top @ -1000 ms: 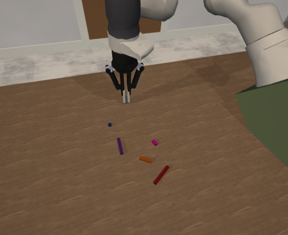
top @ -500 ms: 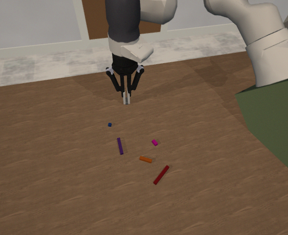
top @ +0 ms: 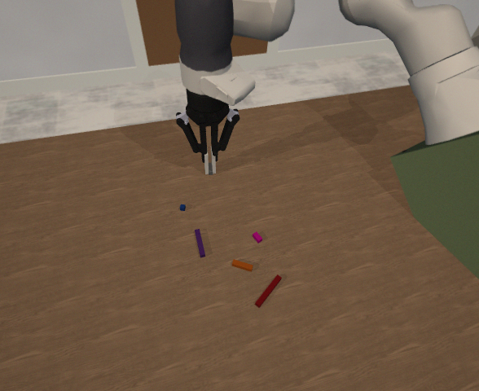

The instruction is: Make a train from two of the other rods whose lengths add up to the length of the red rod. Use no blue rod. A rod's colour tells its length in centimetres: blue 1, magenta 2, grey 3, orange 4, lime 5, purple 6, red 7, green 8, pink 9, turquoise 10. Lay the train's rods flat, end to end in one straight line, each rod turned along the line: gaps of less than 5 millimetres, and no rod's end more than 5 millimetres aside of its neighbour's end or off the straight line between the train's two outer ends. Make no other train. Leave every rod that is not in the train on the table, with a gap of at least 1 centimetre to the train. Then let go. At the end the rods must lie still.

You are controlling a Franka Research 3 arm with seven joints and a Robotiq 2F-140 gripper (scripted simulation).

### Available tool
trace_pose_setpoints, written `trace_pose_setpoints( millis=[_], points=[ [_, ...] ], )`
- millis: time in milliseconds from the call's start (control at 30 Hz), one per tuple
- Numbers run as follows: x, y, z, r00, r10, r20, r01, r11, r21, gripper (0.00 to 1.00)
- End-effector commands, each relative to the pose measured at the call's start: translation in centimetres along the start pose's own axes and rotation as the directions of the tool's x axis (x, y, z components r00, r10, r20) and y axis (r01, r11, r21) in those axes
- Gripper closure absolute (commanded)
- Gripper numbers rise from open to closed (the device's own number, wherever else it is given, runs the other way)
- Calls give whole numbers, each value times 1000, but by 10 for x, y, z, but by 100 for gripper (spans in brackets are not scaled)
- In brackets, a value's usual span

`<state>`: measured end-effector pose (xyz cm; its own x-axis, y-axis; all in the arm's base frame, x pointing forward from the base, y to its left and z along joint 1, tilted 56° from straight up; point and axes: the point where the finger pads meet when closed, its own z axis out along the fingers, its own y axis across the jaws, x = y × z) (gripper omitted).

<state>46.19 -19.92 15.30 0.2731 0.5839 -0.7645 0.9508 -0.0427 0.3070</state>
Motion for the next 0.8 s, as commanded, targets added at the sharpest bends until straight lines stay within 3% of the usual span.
trace_pose_setpoints(
  millis=[0,767],
  points=[
    [-1,1,1,1000,6,0,-6,1000,-1,97],
    [-1,1,1,1000,6,0,-6,1000,-1,95]
  ],
)
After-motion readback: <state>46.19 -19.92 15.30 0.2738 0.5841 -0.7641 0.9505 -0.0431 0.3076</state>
